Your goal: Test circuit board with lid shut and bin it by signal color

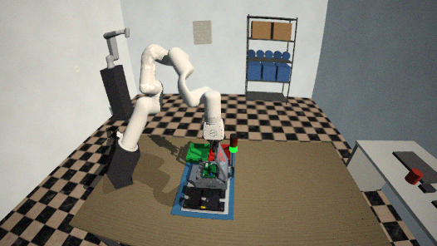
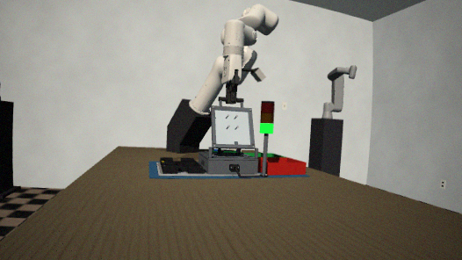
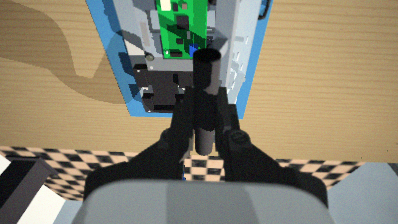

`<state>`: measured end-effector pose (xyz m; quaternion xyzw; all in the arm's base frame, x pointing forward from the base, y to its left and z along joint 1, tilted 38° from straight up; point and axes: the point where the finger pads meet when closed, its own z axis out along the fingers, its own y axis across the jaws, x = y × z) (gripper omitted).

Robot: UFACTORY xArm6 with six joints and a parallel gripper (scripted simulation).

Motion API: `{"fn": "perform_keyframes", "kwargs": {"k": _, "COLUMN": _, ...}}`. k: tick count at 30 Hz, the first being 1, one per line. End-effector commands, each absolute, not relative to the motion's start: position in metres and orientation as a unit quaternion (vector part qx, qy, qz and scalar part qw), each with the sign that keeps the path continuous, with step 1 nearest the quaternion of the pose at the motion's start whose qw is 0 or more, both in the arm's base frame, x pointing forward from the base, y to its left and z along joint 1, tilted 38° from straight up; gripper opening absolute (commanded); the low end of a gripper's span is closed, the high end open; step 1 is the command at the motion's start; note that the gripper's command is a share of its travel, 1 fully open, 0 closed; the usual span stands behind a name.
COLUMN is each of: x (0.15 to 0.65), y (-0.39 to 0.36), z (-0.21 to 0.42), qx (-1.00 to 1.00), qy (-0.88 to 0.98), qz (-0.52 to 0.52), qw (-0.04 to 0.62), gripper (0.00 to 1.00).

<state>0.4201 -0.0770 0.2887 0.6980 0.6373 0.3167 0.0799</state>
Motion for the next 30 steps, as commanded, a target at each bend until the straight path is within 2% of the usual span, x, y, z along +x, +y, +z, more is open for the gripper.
{"fn": "perform_keyframes", "kwargs": {"k": 1, "x": 0.431, "y": -0.081, "z": 0.302, "qx": 0.698, "qy": 0.638, "qz": 0.317, "qw": 0.080, "gripper": 0.00}}
{"fn": "perform_keyframes", "kwargs": {"k": 30, "x": 0.481, "y": -0.094, "z": 0.339, "qx": 0.698, "qy": 0.638, "qz": 0.317, "qw": 0.080, "gripper": 0.00}}
